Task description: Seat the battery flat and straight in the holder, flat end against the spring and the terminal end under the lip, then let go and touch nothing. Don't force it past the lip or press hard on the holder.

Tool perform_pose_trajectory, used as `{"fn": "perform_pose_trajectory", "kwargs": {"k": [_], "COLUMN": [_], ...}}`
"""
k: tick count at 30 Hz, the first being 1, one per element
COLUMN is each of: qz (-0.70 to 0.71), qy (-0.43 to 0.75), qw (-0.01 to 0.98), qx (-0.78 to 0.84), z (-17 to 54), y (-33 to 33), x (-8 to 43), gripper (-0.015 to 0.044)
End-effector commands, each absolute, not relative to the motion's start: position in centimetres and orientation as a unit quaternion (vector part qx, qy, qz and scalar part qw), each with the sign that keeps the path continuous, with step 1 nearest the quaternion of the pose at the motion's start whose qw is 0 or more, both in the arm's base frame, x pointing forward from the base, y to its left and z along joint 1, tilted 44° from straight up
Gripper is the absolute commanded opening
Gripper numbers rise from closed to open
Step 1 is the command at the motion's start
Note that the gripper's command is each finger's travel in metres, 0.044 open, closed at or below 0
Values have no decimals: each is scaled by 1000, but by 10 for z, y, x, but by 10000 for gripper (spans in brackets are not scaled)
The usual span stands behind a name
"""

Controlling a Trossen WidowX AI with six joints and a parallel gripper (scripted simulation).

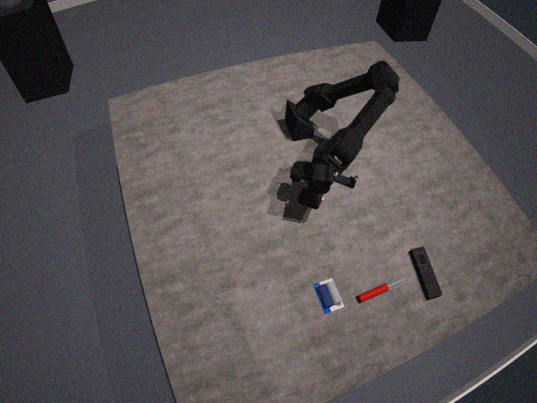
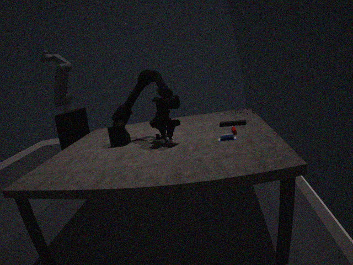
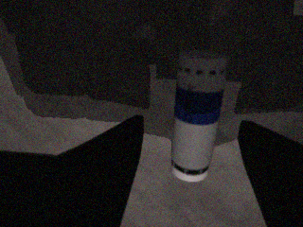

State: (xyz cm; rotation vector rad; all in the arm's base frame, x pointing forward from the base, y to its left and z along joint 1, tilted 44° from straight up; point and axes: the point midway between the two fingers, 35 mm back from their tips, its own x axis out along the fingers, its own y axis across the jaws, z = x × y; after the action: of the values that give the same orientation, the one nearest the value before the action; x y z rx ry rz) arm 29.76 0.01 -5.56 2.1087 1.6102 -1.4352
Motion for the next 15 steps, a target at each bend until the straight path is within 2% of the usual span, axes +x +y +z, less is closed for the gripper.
{"fn": "perform_pose_trajectory", "kwargs": {"k": [1,4,9,15], "qz": [-477,-477,-477,-477], "qy": [534,534,534,534], "qw": [56,56,56,56], "qx": [696,696,696,696], "z": [-63,-65,-65,-65], "y": [7,8,8,8], "x": [294,294,294,294], "gripper": [230,230,99,68]}}
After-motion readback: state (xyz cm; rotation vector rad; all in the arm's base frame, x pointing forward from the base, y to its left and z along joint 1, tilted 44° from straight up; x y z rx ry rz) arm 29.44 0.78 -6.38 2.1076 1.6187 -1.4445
